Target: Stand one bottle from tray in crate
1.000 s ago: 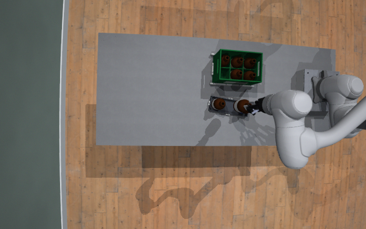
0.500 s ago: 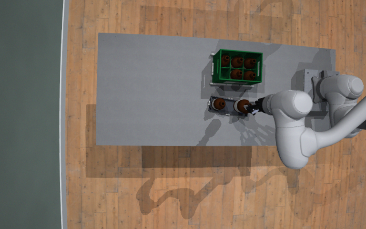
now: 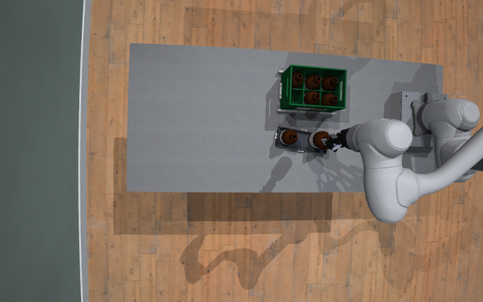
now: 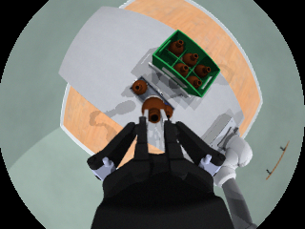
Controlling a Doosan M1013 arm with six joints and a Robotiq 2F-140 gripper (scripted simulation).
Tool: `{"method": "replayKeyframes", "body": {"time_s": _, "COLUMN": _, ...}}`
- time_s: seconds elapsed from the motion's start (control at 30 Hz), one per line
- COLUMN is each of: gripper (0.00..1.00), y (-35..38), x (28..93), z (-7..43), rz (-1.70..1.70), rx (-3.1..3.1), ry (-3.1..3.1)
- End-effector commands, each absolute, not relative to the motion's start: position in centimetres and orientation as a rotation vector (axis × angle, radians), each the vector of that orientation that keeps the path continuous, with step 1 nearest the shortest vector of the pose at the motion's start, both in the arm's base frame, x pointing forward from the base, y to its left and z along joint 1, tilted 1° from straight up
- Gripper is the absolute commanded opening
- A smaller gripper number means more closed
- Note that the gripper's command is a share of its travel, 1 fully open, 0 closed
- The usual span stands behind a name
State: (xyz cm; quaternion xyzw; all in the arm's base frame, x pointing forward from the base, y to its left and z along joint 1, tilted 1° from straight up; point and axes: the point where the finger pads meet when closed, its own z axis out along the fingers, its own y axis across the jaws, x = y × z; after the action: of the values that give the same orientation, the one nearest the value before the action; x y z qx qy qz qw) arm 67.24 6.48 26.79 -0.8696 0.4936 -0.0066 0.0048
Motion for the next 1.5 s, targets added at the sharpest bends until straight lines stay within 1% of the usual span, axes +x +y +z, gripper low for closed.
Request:
{"method": "replayKeyframes", "body": {"time_s": 0.0, "gripper": 0.0, "y": 6.5, "x": 67.2, "z": 26.8, "rz": -0.021, "rx": -2.724, "ry": 1.546}}
{"method": "replayKeyframes", "body": {"time_s": 1.47, "gripper": 0.0, "y": 5.4, "x": 67.5, "z": 26.8, "rz": -0.021, "rx": -2.724, "ry": 1.546}}
